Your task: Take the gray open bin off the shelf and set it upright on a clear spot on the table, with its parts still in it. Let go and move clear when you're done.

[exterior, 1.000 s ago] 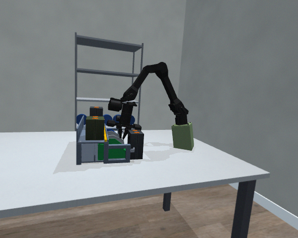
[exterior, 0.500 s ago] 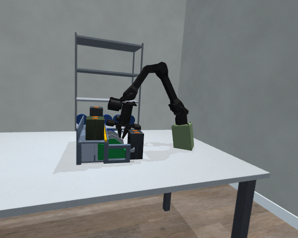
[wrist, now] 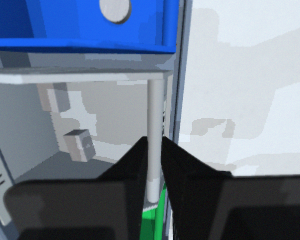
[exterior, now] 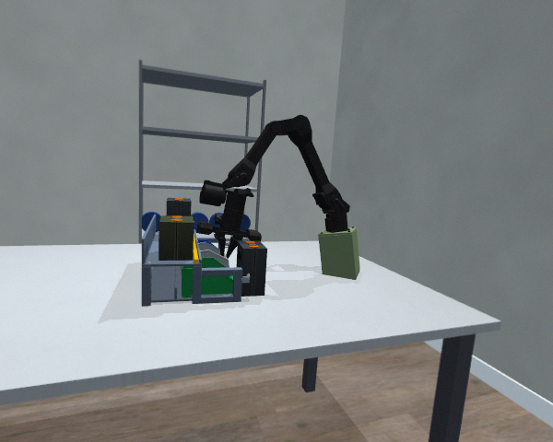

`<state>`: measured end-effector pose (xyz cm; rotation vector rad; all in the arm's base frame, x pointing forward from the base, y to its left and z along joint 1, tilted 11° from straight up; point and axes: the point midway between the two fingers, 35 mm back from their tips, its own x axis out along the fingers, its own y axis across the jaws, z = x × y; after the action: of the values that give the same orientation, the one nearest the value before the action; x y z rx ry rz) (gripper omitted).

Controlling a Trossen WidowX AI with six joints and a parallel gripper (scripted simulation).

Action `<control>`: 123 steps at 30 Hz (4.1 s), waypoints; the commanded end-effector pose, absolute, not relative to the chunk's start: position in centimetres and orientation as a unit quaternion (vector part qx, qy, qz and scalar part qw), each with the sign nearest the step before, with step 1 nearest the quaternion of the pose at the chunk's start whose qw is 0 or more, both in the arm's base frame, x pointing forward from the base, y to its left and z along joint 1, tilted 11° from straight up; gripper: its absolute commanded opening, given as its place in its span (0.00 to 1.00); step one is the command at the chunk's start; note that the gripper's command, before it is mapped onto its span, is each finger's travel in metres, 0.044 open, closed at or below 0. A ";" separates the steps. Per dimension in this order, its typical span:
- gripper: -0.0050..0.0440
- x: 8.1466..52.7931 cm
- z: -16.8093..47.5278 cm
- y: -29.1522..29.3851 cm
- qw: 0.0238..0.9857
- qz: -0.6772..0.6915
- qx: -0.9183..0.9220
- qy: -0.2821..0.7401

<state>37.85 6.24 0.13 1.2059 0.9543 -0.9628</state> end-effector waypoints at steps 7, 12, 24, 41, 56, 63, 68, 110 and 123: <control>0.10 38.7 1.7 6.4 0.624 -0.403 0.537 0.399; 0.10 38.5 1.3 6.4 0.622 -0.406 0.534 0.404; 0.10 38.7 1.6 6.4 0.624 -0.403 0.537 0.399; 0.10 38.6 1.5 6.4 0.624 -0.403 0.537 0.399; 0.10 38.6 1.4 6.4 0.624 -0.403 0.537 0.399; 0.10 37.1 0.8 6.3 0.622 -0.406 0.535 0.403; 0.10 35.4 0.4 6.1 0.624 -0.403 0.537 0.399; 0.10 29.5 -1.0 5.6 0.623 -0.406 0.535 0.402; 0.10 25.5 -1.6 5.2 0.622 -0.407 0.534 0.403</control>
<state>25.97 5.20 -1.91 1.2203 0.9343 -0.9437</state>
